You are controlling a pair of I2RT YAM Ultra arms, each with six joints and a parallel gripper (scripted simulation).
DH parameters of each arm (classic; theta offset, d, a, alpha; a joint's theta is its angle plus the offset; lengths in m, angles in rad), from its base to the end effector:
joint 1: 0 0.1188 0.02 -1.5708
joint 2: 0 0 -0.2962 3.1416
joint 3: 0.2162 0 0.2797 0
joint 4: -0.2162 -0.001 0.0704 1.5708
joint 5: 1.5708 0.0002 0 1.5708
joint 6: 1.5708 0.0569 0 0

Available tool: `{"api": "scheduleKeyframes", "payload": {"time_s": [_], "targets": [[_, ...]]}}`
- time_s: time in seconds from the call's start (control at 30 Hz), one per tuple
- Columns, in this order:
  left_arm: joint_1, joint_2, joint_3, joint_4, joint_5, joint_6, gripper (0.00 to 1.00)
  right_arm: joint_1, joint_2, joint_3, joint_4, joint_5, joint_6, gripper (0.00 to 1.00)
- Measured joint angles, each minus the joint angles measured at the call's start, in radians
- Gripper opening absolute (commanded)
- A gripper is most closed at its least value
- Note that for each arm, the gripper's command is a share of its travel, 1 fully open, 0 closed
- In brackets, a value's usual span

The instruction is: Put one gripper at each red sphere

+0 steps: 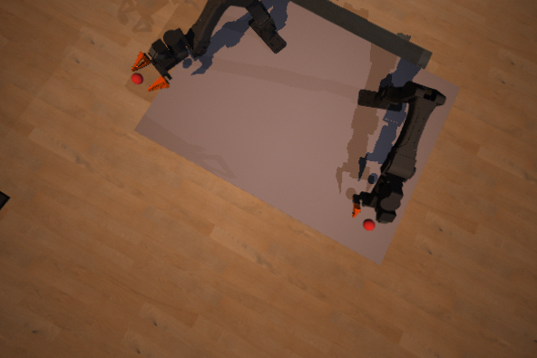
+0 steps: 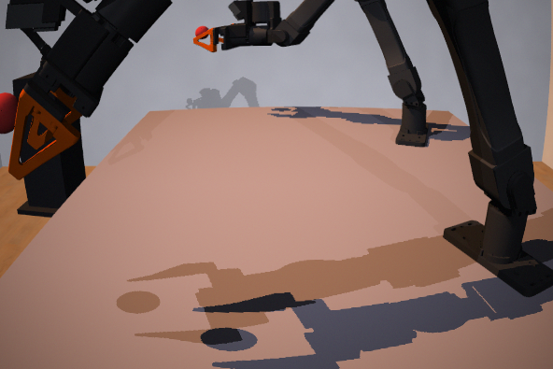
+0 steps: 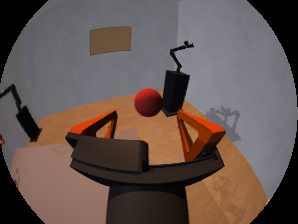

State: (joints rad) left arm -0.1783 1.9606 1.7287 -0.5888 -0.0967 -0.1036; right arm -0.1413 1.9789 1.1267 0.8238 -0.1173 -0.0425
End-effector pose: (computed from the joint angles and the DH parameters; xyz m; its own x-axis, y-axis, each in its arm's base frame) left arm 0.4919 -0.0821 0.2953 -0.7277 0.0266 -0.6854 0.0367 0.9993 -0.0002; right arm 0.4856 -0.0613 0.2207 -0.0291 -0.0385 -0.9988 0.0228 0.9990 -0.0391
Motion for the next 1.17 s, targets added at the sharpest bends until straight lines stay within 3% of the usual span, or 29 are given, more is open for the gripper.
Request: {"api": "scheduleKeyframes", "payload": {"time_s": [1.17], "targets": [[0.009,0.008,0.074,0.078,0.035,0.052,1.0,0.004,0.014,0.063,-0.015,0.034,0.037,1.0]]}}
